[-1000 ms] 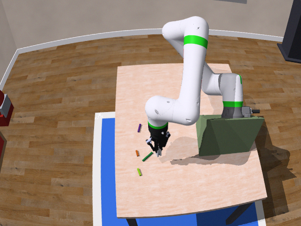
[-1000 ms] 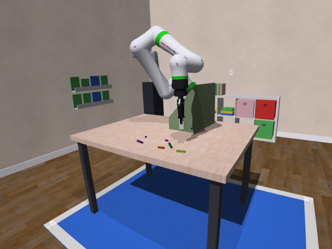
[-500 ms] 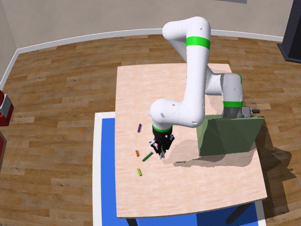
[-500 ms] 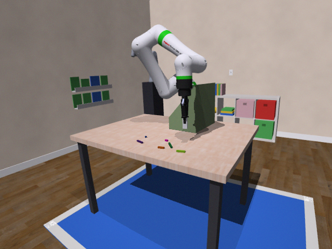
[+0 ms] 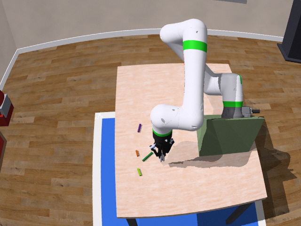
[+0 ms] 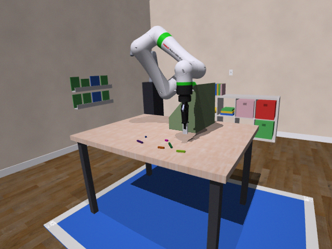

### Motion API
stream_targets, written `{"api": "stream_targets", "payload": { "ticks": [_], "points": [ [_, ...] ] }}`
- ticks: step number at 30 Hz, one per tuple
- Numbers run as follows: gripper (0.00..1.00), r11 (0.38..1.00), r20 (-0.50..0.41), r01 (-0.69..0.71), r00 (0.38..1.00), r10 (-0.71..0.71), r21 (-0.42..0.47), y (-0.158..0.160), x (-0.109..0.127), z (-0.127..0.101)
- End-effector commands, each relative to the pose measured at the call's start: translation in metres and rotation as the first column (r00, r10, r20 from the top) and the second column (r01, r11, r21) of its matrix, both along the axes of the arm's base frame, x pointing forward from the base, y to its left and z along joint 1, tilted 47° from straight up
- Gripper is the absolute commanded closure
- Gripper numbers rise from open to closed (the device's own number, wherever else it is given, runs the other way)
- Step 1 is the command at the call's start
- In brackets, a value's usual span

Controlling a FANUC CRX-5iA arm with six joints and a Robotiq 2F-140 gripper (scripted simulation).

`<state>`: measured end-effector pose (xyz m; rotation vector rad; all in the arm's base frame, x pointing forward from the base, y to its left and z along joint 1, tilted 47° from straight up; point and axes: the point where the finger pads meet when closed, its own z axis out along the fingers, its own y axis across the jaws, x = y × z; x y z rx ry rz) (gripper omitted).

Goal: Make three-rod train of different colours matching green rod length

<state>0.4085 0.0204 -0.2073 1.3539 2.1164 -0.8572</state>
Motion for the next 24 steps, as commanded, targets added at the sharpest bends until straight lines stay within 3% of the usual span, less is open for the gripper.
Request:
{"api": "stream_targets", "payload": {
  "ticks": [1, 12, 24],
  "points": [
    [0.97, 1.000, 0.002, -0.001, 1.000, 0.001, 0.000, -0.007, 0.002, -0.007],
    [0.97, 1.000, 0.002, -0.001, 1.000, 0.001, 0.000, -0.035, 0.004, -0.033],
    [0.97, 1.000, 0.002, -0.001, 1.000, 0.001, 0.000, -0.039, 0.004, -0.037]
  ]
}}
